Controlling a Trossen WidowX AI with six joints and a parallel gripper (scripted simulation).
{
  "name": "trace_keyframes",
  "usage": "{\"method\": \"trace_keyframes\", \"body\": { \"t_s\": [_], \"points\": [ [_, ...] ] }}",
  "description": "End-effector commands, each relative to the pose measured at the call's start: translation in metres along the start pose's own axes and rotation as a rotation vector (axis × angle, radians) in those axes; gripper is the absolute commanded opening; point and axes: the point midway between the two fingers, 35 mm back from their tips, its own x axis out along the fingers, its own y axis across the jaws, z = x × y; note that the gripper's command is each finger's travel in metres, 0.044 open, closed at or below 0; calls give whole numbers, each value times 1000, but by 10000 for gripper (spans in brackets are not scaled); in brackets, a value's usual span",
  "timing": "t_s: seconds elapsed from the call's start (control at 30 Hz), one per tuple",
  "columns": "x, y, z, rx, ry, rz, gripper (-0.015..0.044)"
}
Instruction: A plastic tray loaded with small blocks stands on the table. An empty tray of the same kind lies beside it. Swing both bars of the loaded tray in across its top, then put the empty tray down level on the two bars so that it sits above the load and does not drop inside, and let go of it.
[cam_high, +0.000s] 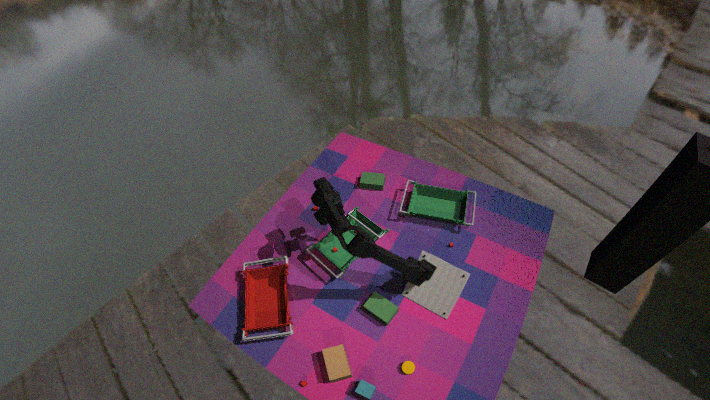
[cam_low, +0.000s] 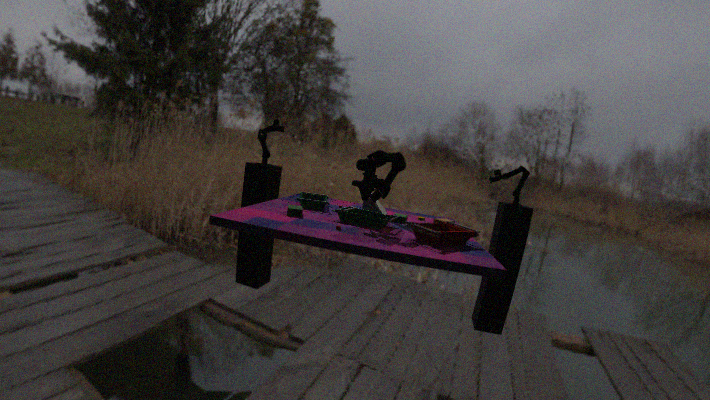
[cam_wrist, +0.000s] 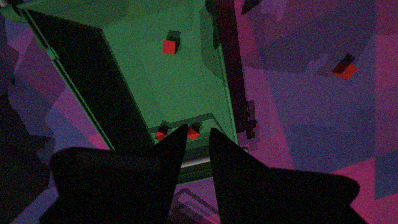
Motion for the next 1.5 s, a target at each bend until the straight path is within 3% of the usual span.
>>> {"method": "trace_keyframes", "body": {
  "t_s": [0.0, 0.5, 1.0, 1.47],
  "points": [
    [13, 37, 58, -773, -9, 6, 88],
    [27, 108, 136, -1949, -52, -13, 88],
    [31, 110, 138, -1974, -53, -13, 88],
    [86, 112, 140, -1974, -56, -15, 88]
  ]
}}
